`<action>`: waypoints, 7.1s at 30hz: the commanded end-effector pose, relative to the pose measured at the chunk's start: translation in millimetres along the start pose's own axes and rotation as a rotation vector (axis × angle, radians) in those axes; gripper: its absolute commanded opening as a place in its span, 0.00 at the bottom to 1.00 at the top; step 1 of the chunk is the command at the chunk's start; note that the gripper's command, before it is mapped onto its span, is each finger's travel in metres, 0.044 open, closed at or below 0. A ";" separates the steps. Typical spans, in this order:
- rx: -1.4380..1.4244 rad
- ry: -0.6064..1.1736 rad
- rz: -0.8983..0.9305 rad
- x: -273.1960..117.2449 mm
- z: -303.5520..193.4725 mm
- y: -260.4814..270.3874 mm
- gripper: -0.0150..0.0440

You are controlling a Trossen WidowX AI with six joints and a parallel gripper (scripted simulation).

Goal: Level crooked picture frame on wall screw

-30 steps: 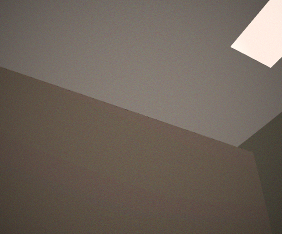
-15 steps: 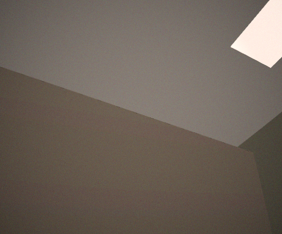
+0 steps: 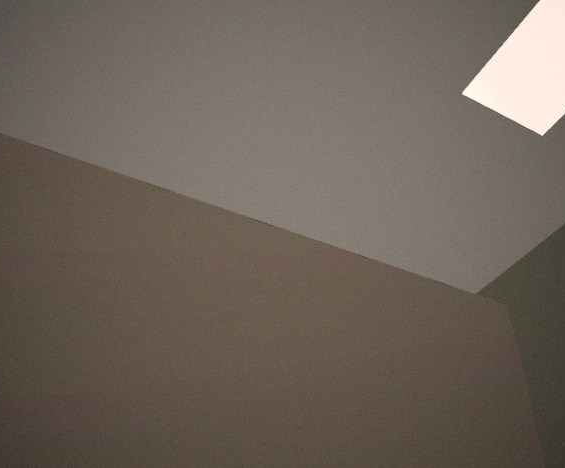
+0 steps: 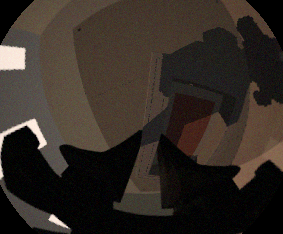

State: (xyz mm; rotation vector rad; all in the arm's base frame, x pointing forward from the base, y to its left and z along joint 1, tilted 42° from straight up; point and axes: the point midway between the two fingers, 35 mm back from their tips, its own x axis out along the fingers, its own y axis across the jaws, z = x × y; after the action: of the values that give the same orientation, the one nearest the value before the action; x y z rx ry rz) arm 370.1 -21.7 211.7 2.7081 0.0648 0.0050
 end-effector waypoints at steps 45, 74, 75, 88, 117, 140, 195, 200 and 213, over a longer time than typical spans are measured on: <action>-0.003 0.013 0.011 1.4 -4.0 -5.0 0.25; -0.097 0.012 0.012 1.5 -3.9 -5.6 0.25; -0.097 0.012 0.012 1.5 -3.9 -5.6 0.25; -0.181 0.011 0.013 1.5 -4.1 -5.6 0.25; -0.322 0.010 0.014 1.4 -4.5 -5.4 0.25; -0.397 0.010 0.015 1.1 -4.6 -5.0 0.52; -0.002 0.005 0.011 -120.0 -8.8 51.0 0.69; -0.002 0.005 0.011 -120.0 -8.8 51.0 0.69; -0.002 0.005 0.011 -120.0 -8.8 51.0 0.69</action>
State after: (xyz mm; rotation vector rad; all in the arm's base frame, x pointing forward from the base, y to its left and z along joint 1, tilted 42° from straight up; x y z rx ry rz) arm 252.5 -70.8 241.4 2.7026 0.0435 0.0135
